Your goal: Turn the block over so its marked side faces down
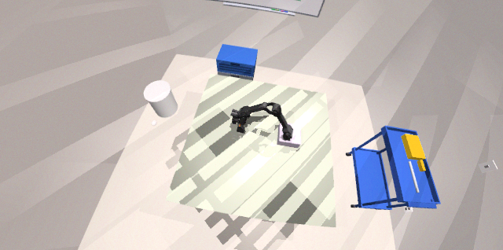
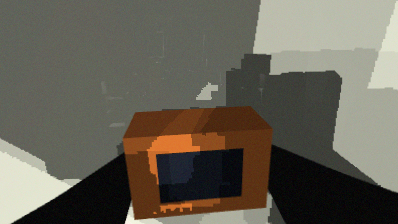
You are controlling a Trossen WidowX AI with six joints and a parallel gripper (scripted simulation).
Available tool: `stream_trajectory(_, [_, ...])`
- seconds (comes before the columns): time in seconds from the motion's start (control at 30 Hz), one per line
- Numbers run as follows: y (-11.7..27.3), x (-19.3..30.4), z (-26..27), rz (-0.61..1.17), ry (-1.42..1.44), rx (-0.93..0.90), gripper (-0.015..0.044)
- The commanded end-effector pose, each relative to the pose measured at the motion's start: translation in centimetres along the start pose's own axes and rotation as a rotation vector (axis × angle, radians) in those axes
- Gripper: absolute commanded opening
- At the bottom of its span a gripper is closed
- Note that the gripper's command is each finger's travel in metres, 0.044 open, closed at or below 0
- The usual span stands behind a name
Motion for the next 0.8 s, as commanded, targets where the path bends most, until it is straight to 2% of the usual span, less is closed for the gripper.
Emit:
stream_trajectory(0.0, [-0.1, 0.0, 0.0, -0.053, 0.002, 0.010, 0.0000])
stream_trajectory(0.77, [-0.5, 1.2, 0.3, -0.385, 0.004, 0.099, 0.0000])
Point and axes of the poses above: the point midway between the two fingers, 35 mm back from their tips, its own y axis back along the fingers, its own z axis across the jaws, x = y × z, the point moved 2 cm from there along y, back along the fingers, and after that the axes turned 15 degrees about y, right-handed, at the moved point
